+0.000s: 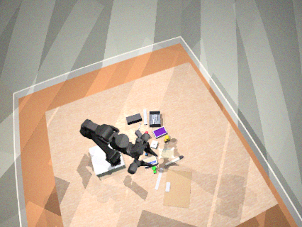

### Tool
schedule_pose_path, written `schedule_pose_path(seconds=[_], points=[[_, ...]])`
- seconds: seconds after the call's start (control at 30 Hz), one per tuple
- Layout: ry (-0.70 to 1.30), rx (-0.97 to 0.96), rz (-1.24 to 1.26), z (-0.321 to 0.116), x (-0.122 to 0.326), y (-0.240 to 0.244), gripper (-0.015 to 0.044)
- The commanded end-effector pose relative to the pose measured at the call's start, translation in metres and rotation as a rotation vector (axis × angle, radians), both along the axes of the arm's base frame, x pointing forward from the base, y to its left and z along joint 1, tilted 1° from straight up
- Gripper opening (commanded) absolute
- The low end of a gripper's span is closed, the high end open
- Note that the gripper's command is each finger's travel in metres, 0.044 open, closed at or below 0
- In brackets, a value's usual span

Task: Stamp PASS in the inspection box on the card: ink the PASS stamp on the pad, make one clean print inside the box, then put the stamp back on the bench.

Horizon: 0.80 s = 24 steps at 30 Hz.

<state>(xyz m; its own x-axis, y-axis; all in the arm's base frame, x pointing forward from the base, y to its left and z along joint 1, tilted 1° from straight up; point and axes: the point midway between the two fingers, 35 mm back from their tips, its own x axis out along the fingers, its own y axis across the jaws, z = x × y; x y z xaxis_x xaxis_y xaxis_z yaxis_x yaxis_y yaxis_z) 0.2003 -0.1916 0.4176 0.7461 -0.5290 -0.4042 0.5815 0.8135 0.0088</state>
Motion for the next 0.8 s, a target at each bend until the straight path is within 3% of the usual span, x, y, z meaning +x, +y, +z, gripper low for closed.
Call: schedule_pose_path(seconds=[0.0,0.3,0.57,0.77], points=[[0.188,0.084,0.077,-0.068,0.029,-0.008,0.0221],[0.612,0.207,0.297,-0.213,0.058,0.020,0.0221],[1.042,0.269,0.562,-0.331,0.034,0.073,0.0221],[1.119,0.276,0.613,-0.348,0.025,0.082,0.0221]])
